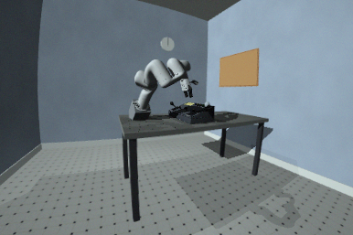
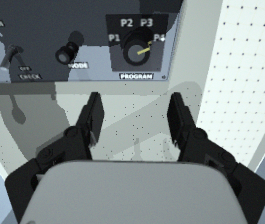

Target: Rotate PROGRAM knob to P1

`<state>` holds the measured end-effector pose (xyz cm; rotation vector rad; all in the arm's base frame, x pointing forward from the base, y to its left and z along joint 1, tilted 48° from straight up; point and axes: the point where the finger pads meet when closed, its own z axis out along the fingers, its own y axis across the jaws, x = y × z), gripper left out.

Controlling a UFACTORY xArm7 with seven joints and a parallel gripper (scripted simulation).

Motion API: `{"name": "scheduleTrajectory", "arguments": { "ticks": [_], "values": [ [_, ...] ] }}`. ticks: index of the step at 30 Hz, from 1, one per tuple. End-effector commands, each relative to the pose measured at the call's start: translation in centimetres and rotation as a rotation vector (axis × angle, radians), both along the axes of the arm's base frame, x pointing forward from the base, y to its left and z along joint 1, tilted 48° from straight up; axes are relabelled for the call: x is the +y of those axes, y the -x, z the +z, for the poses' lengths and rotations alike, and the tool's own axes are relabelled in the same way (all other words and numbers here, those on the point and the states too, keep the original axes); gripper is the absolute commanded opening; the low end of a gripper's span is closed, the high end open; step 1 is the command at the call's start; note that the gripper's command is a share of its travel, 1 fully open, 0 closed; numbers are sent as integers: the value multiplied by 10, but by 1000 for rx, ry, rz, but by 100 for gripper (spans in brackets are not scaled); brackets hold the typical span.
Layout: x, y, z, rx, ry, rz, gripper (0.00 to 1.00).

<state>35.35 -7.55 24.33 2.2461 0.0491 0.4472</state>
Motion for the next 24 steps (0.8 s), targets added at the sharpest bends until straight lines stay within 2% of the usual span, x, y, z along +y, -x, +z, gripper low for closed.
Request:
{"name": "scheduleTrajectory", "arguments": {
  "ticks": [1,24],
  "values": [
    [1,-1,1,-2,0,2,76],
    [-6,-4,-5,-2,0,2,76]
  ]
}}
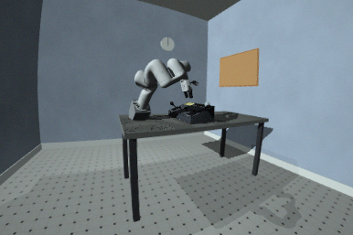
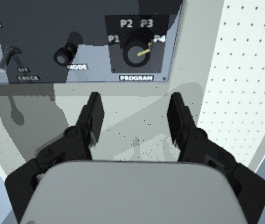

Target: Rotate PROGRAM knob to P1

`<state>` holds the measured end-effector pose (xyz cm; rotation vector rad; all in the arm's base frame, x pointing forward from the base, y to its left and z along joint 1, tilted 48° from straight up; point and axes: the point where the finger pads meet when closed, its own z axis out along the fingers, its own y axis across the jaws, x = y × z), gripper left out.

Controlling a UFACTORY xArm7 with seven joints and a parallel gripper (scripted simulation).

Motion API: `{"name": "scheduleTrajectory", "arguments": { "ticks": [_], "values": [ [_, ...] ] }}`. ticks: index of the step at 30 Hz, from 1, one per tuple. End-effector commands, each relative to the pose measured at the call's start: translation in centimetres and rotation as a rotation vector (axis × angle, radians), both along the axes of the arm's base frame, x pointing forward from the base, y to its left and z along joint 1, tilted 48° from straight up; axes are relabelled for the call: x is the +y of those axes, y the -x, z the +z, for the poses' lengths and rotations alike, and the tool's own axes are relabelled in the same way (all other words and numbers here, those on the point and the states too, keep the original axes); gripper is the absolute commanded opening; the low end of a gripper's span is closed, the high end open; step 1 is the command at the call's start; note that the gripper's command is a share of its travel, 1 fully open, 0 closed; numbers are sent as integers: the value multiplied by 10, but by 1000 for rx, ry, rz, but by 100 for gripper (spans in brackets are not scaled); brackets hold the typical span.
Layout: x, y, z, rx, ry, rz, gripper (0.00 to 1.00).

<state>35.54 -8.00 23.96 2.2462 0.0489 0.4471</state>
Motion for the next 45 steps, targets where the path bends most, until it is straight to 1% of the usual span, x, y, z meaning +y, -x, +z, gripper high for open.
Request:
{"name": "scheduleTrajectory", "arguments": {
  "ticks": [1,13,15,30,45],
  "values": [
    [-3,-3,-3,-2,0,2,76],
    [-35,-17,-28,-2,0,2,76],
    [-35,-17,-28,-2,0,2,76],
    [-78,-37,-63,-2,0,2,76],
    [-95,-44,-77,-2,0,2,76]
  ]
}}
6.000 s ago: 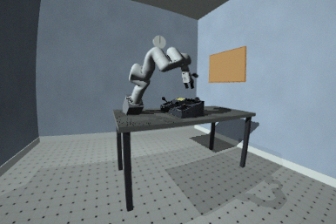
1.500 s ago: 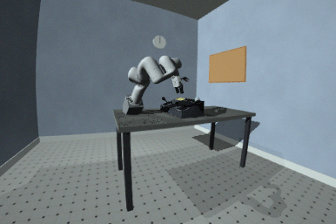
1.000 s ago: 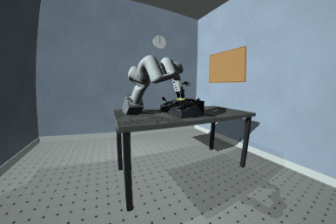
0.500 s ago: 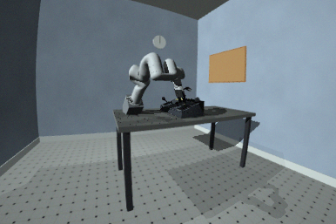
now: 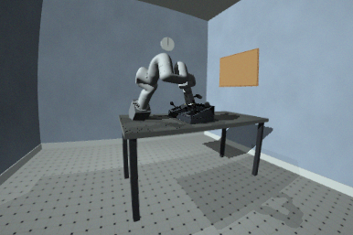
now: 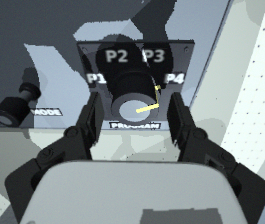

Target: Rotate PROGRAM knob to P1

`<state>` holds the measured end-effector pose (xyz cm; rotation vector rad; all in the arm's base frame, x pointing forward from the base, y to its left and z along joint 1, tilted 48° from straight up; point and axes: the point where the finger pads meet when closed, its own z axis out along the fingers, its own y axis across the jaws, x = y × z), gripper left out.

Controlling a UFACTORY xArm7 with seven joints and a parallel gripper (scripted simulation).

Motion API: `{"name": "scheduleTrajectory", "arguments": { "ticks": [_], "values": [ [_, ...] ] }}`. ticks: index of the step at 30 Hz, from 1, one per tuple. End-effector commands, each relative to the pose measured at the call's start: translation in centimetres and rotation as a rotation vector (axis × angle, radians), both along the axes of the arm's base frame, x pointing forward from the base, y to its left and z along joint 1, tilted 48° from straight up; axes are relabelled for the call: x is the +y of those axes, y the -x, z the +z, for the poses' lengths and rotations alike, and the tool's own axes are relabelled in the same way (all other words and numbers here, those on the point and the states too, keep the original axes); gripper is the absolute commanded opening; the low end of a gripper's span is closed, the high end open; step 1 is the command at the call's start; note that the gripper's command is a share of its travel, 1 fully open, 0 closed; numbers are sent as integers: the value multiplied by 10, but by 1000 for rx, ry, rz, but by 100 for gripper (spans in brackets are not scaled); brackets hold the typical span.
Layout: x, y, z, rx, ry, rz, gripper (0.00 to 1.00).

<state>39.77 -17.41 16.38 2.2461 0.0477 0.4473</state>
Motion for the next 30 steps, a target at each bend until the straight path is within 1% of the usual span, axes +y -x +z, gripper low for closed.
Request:
{"name": "scheduleTrajectory", "arguments": {
  "ticks": [1,30],
  "values": [
    [-1,-2,-1,-2,0,3,76],
    [-4,-5,-4,-2,0,3,76]
  ]
}}
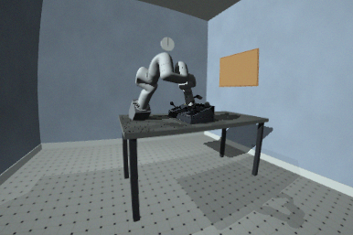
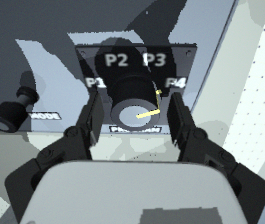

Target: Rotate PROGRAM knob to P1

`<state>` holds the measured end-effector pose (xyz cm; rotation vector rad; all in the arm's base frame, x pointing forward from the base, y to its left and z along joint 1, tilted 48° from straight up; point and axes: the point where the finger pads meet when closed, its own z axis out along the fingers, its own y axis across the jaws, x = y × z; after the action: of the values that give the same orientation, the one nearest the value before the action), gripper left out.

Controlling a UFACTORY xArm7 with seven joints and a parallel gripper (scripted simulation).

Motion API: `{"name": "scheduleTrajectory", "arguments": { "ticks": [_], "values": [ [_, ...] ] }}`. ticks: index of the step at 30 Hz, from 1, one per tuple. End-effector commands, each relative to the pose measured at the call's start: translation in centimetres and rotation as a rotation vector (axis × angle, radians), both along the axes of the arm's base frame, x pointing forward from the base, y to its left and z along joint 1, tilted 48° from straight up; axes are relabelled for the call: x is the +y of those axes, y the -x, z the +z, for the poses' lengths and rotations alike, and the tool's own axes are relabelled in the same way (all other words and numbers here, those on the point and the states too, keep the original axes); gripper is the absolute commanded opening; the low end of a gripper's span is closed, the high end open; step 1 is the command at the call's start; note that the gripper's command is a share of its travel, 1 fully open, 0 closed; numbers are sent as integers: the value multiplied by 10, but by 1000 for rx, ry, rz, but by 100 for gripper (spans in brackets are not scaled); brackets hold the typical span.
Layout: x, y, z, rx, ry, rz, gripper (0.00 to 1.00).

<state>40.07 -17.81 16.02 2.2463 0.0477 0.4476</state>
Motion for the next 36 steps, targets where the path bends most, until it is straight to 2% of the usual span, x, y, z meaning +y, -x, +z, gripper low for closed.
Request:
{"name": "scheduleTrajectory", "arguments": {
  "ticks": [1,16,17,36],
  "values": [
    [0,-2,0,-2,0,3,76],
    [0,-2,0,-2,0,3,76],
    [0,-2,0,-2,0,3,0],
    [0,-2,0,-2,0,3,0]
  ]
}}
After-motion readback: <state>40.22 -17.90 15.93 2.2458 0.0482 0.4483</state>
